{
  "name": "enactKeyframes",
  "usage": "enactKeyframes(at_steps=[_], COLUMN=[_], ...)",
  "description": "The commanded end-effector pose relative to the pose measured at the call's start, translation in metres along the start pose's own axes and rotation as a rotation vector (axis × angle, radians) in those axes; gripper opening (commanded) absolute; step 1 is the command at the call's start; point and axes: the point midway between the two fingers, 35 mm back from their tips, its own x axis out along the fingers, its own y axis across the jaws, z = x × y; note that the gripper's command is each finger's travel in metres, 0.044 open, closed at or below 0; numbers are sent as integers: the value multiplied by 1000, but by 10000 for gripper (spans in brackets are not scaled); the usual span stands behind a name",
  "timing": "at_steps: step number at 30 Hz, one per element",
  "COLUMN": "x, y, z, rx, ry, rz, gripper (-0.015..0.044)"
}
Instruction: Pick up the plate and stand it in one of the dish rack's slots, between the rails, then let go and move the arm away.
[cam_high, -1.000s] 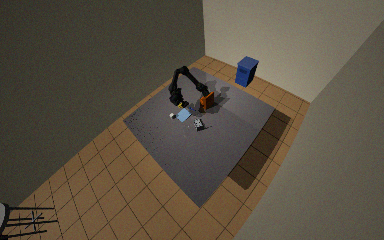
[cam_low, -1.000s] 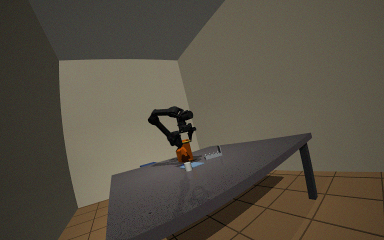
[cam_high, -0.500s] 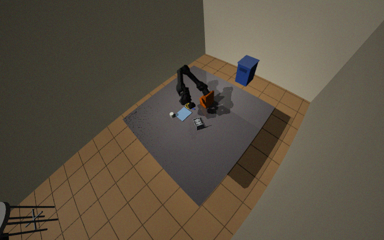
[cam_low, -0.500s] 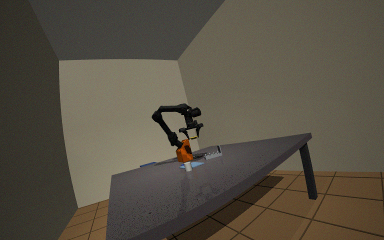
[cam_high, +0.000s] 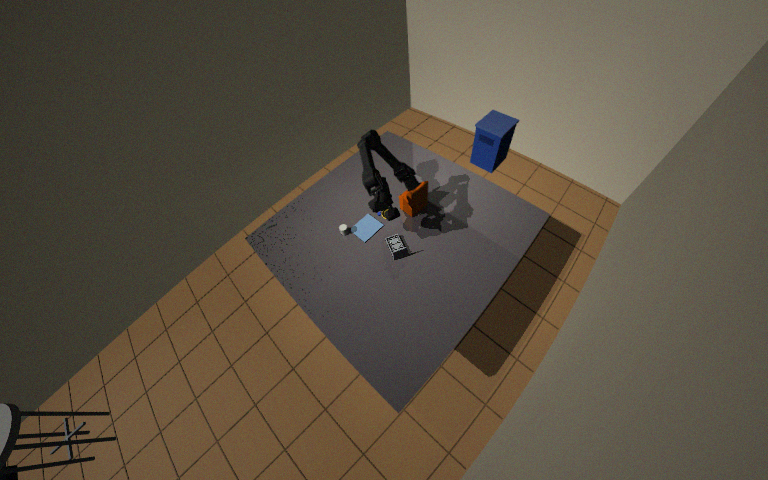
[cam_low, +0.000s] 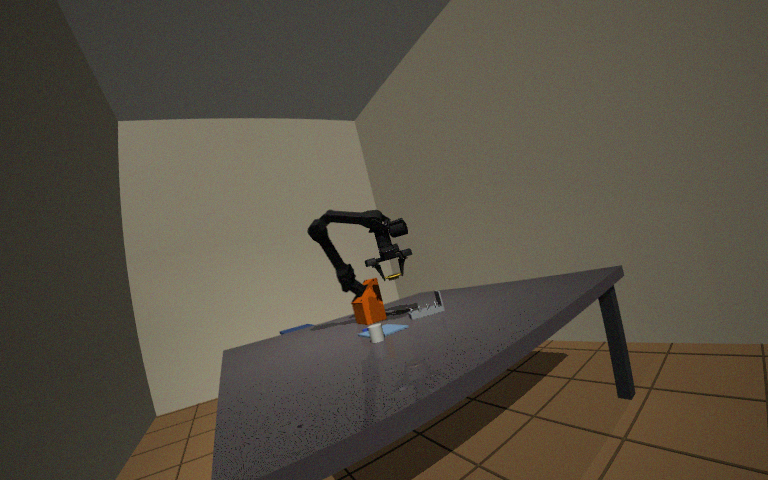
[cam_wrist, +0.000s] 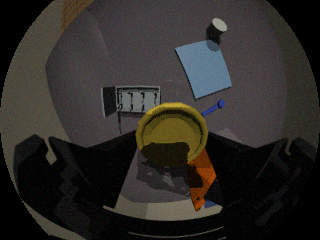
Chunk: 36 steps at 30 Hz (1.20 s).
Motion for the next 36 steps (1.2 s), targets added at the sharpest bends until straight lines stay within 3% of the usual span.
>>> enactKeyframes(at_steps=[1,19,36], x=[11,56,87], y=[1,9,16], z=[-2,-10,-13], rx=[-59,-374,-641], ry=[58,259,268], rz=[27,281,611], gripper=[0,0,0])
